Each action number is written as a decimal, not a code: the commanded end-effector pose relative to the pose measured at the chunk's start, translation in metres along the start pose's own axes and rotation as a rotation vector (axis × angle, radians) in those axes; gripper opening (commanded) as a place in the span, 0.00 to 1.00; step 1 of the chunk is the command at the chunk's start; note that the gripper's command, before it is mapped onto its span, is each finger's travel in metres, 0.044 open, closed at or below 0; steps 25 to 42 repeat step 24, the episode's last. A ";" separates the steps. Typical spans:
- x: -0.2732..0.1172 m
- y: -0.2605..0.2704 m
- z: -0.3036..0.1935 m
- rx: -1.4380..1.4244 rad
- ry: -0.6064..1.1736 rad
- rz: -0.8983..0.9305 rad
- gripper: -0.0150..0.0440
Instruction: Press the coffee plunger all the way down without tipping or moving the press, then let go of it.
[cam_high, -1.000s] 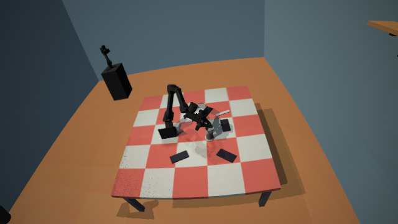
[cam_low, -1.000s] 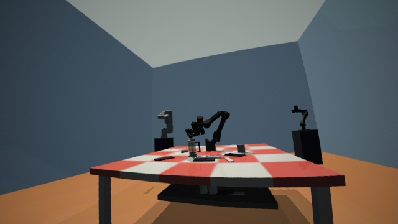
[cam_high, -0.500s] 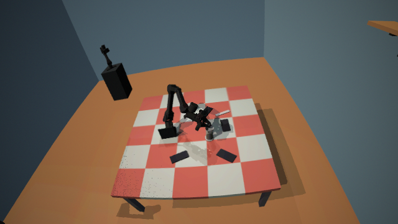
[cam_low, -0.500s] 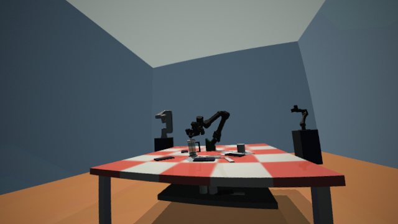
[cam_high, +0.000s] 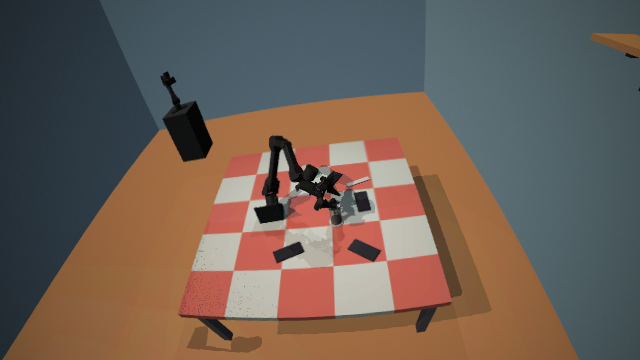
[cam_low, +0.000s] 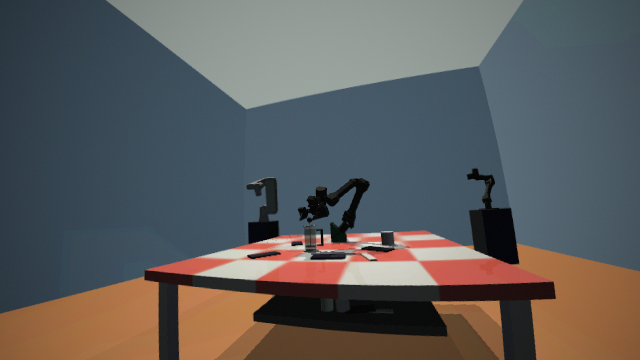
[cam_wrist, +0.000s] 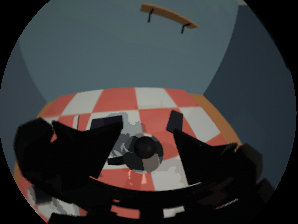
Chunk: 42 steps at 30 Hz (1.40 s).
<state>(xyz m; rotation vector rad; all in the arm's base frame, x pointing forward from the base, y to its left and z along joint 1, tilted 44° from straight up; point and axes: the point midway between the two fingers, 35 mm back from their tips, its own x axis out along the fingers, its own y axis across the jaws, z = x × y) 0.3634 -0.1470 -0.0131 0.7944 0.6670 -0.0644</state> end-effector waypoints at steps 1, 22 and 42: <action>0.000 -0.001 0.000 -0.001 -0.001 -0.004 1.00; -0.057 0.002 0.057 0.000 0.011 -0.005 1.00; -0.057 0.002 0.057 0.000 0.011 -0.005 1.00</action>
